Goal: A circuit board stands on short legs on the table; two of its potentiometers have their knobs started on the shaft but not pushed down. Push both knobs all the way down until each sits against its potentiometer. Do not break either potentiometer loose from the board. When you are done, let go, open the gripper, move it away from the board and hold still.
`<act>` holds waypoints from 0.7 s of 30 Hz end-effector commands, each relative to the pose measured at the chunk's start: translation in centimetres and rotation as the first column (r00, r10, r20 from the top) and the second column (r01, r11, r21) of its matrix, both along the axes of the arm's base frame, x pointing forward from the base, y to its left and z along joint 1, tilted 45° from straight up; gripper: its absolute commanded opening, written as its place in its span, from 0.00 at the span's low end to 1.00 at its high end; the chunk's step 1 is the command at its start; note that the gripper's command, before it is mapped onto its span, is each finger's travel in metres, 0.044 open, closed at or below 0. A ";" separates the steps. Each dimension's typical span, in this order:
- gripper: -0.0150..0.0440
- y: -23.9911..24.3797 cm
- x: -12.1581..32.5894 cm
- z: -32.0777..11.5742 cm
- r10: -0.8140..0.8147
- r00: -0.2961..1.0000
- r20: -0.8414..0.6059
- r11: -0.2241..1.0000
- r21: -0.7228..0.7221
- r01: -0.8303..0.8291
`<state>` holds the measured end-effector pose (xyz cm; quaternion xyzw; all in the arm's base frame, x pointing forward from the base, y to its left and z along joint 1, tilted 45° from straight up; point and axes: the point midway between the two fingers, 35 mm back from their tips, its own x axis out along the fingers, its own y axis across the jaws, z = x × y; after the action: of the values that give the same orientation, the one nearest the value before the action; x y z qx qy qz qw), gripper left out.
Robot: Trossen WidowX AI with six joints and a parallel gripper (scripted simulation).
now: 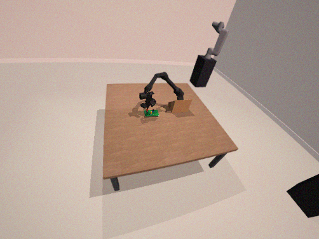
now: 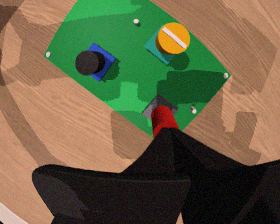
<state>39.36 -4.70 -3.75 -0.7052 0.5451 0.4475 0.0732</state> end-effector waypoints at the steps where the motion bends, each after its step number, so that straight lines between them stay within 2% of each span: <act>1: 0.25 -0.6 0.2 -0.3 -0.033 0.999 0.010 0.999 0.000 0.033; 18: 0.25 1.2 0.2 1.5 -0.034 0.999 0.010 0.999 0.001 0.034; 21: 0.39 0.8 0.1 1.1 -0.032 0.999 0.003 0.999 -0.003 0.032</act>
<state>39.46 -3.82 -2.53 -0.6977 0.5566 0.4438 0.0805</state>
